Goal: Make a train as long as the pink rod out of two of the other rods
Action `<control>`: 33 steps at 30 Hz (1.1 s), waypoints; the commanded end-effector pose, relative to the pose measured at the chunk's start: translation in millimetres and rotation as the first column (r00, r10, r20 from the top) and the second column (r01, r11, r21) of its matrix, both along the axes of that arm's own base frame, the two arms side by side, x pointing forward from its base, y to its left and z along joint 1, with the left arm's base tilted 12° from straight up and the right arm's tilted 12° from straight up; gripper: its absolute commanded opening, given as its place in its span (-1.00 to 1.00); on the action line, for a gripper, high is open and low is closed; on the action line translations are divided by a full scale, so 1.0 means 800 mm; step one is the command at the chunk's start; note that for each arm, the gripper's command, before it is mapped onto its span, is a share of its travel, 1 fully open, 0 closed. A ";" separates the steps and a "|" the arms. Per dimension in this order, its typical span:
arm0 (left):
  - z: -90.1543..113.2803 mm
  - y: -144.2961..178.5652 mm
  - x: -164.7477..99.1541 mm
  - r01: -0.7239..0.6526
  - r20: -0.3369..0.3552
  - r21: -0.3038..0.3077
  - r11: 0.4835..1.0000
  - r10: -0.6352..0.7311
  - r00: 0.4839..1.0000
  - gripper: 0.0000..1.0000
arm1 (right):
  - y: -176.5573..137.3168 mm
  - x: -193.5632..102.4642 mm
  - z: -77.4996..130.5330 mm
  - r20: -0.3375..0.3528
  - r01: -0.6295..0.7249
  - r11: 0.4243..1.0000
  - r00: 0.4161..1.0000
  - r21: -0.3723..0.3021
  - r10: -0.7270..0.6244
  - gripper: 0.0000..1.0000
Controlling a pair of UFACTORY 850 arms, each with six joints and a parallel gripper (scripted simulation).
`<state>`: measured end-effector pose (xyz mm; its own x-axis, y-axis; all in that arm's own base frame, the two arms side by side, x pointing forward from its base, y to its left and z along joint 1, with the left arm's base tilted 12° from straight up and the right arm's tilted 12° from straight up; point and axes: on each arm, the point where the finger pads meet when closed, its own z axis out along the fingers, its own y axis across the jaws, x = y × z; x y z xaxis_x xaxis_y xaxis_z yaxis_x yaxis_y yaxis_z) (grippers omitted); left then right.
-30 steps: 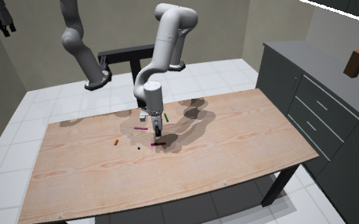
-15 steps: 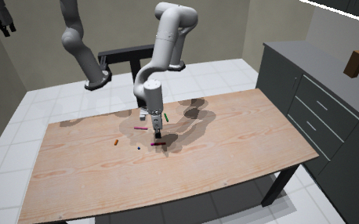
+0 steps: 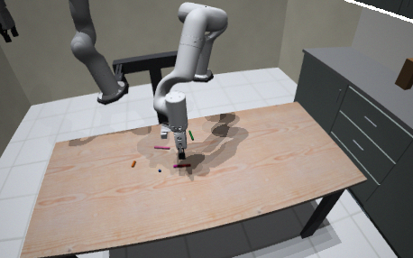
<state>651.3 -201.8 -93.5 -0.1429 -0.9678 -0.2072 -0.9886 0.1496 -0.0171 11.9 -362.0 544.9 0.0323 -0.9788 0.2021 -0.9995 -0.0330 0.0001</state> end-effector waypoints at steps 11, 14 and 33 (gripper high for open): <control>0.050 -0.011 -0.001 0.000 0.002 -0.001 1.000 0.000 1.000 1.00 | 0.000 0.000 0.001 0.000 0.000 1.000 1.000 -0.002 0.000 1.00; 0.069 -0.015 -0.002 0.000 0.002 -0.001 1.000 0.000 1.000 1.00 | 0.000 0.000 0.001 0.000 0.000 1.000 1.000 -0.002 0.000 1.00; 0.103 -0.022 -0.004 0.000 0.002 -0.001 1.000 0.000 1.000 1.00 | 0.000 0.000 0.001 0.000 0.000 1.000 1.000 -0.002 0.000 1.00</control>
<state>647.4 -218.5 -12.8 -0.1429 -0.9678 -0.2072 -0.9886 0.1496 -0.0170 11.9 -362.0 544.9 0.0323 -0.9788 0.2021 -0.9995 -0.0330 0.0001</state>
